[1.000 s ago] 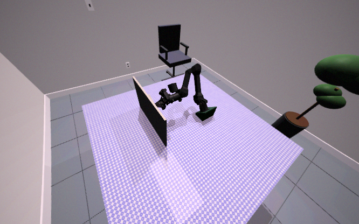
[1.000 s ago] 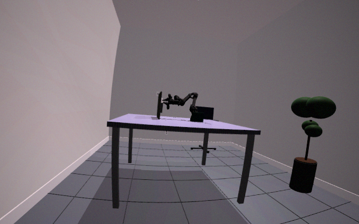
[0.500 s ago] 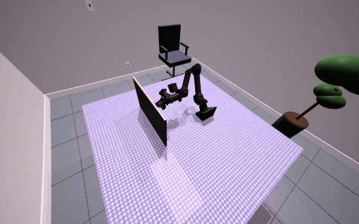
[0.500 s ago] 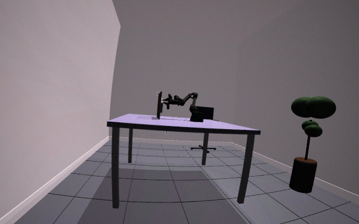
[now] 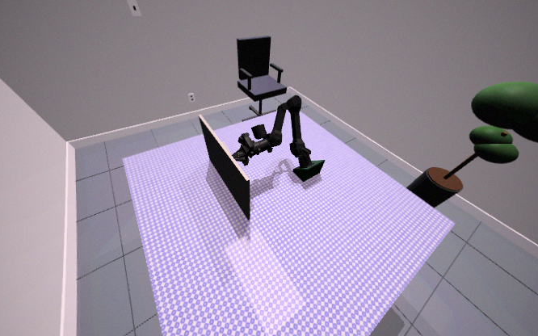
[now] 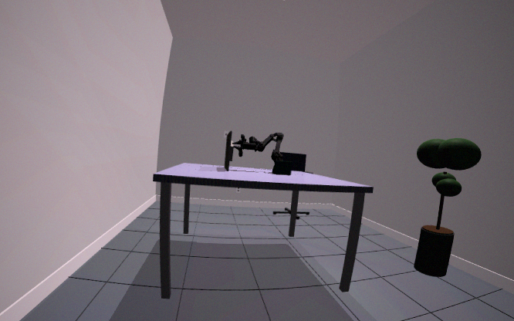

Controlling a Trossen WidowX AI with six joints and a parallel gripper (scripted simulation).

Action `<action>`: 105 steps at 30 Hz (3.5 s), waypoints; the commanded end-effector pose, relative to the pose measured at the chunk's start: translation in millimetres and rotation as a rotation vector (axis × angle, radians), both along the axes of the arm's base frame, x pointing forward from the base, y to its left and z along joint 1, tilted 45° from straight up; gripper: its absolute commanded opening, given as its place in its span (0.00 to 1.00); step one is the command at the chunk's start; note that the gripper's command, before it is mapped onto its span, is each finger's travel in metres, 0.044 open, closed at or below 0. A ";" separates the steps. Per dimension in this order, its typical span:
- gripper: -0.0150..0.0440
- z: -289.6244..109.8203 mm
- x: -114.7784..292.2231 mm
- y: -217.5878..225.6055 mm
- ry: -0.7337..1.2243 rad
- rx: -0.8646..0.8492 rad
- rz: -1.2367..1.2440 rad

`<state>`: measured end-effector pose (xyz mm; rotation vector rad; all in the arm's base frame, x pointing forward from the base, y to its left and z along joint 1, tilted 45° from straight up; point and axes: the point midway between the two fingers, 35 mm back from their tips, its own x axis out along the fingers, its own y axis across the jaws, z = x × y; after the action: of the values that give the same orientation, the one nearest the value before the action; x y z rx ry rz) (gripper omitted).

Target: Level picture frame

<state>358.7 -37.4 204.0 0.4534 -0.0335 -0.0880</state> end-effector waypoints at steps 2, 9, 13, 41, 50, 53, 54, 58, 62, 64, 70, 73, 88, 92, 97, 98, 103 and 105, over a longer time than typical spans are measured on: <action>0.25 0.5 0.0 -0.2 -0.003 0.035 -0.004; 0.25 0.8 0.1 0.3 -0.006 0.066 -0.004; 0.25 1.1 0.1 0.7 -0.009 0.092 -0.004; 0.25 2.8 0.2 2.6 -0.023 0.238 -0.002; 0.25 3.3 0.3 3.2 -0.027 0.281 -0.001; 0.25 3.6 0.3 3.4 -0.029 0.301 -0.001; 0.25 3.7 0.3 3.5 -0.029 0.306 -0.001; 0.25 3.9 0.3 3.7 -0.031 0.322 0.000; 0.25 4.2 0.4 3.9 -0.033 0.343 0.000; 0.30 4.1 0.4 4.4 -0.033 0.329 0.004; 0.57 4.1 0.4 4.4 -0.033 0.329 0.004; 0.69 4.1 0.4 4.4 -0.033 0.329 0.004; 0.69 8.3 -73.7 5.8 -0.002 0.040 -0.004; 0.69 -0.3 -96.4 6.9 0.010 -0.065 -0.007; 0.69 3.9 -93.8 7.4 0.002 -0.051 -0.009; 0.69 5.8 -94.0 10.2 0.003 -0.053 -0.008; 0.69 24.3 -101.3 36.2 0.010 -0.068 -0.007; 0.69 31.7 -107.2 45.7 0.013 -0.075 -0.007</action>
<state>260.0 -4.3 218.6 0.3877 -0.0086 -0.1003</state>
